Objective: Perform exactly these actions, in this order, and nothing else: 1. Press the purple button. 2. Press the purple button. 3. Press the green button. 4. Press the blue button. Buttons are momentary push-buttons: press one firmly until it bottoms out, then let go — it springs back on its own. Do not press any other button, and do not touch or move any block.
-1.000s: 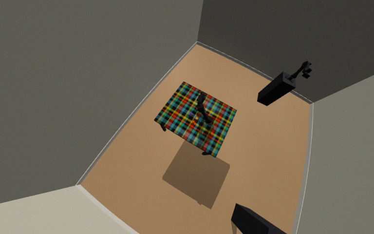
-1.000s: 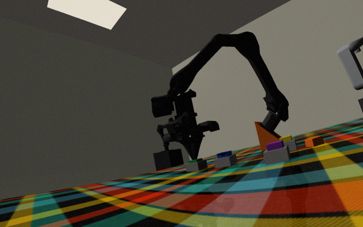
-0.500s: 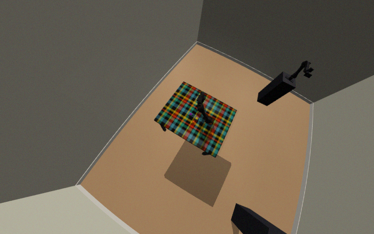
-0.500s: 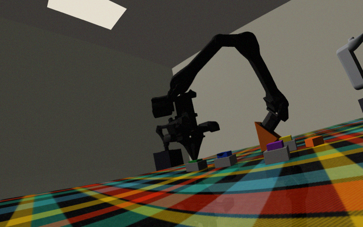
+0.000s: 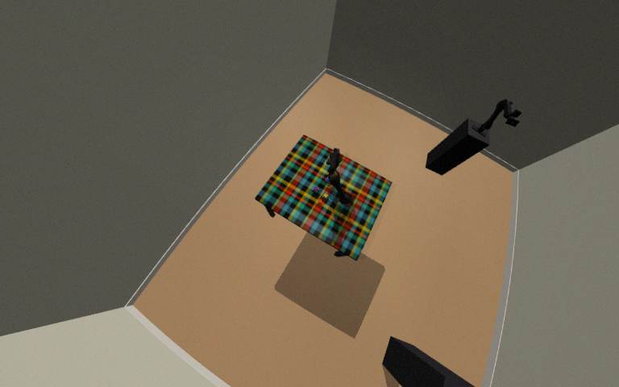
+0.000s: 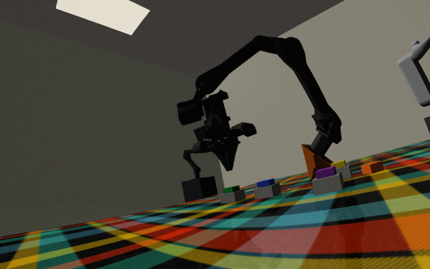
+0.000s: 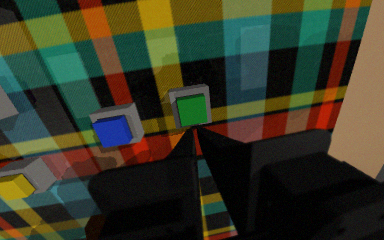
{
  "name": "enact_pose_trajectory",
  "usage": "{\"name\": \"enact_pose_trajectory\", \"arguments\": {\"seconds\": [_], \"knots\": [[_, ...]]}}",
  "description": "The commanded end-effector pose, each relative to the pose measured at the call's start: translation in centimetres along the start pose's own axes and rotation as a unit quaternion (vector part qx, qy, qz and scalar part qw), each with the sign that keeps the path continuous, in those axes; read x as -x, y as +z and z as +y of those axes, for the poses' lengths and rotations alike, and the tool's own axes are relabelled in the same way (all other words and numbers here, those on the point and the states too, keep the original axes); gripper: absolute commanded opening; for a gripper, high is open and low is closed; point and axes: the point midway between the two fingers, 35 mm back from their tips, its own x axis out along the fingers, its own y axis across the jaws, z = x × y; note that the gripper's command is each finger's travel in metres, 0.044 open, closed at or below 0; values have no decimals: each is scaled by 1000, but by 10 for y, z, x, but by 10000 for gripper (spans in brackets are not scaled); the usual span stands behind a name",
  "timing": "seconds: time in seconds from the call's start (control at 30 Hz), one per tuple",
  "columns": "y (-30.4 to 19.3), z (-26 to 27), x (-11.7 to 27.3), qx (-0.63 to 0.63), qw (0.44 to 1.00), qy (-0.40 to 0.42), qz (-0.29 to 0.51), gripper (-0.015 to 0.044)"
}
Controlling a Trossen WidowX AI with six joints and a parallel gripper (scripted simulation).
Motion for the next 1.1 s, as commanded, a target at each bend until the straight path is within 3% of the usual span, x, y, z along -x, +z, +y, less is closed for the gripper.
{"name": "enact_pose_trajectory", "arguments": {"seconds": [0.0, 0.2, 0.47, 0.7, 0.87, 1.07], "knots": [[0, -3, 43, 4, 1000, -12, -11, 20], [0, 5, 44, 4, 1000, -12, -11, 20], [-10, 93, 40, 3, 1000, -8, -10, 20], [-10, 94, 37, 3, 1000, -8, -10, 20], [-8, 94, -20, 3, 1000, -7, -10, 20], [-8, 94, -23, 3, 1000, -7, -10, 20]]}}
